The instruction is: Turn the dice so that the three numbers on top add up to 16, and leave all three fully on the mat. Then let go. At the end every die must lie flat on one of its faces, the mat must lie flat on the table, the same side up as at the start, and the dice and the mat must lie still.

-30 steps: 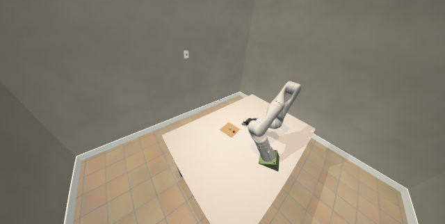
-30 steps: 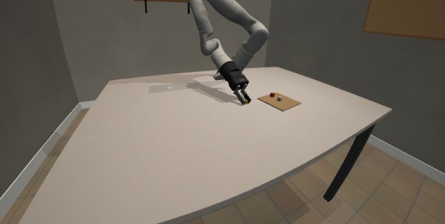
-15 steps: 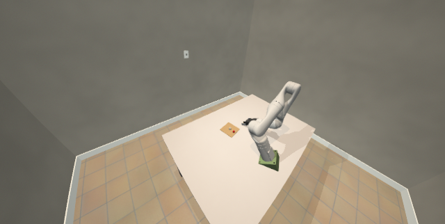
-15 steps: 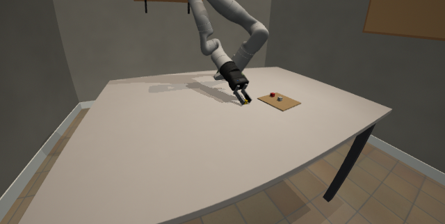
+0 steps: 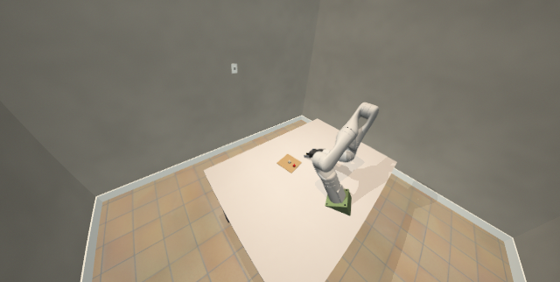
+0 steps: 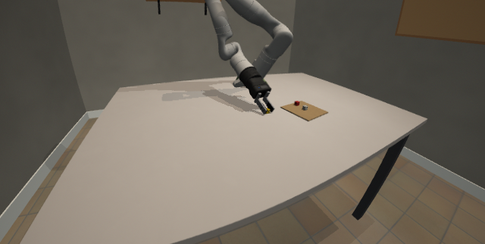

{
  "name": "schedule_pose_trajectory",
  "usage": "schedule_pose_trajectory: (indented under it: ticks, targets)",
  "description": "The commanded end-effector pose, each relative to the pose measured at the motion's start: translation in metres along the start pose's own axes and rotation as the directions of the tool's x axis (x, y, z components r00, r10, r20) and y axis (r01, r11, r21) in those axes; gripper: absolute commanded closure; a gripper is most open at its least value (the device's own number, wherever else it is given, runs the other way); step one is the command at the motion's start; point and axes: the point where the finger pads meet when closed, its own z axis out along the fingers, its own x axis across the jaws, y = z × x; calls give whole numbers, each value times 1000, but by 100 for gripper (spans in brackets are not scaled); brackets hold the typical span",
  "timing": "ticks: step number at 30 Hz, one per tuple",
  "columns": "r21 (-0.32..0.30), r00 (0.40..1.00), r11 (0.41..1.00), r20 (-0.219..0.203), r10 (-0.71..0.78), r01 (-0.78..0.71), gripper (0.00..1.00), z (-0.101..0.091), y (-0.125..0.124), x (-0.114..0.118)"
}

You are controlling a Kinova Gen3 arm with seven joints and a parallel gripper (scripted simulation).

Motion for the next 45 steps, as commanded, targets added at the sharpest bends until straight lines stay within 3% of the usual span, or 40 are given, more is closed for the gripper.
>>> schedule_pose_trajectory:
  ticks: [1, 23, 45]
  targets:
    - [-1, 1000, 1000, 0, -1, 1, 36, 0, 0, 0]
    - [-1, 1000, 1000, 0, -1, 1, 36, -3, 0, 0]
    - [-1, 1000, 1000, 0, -1, 1, 36, -49, 0, 0]
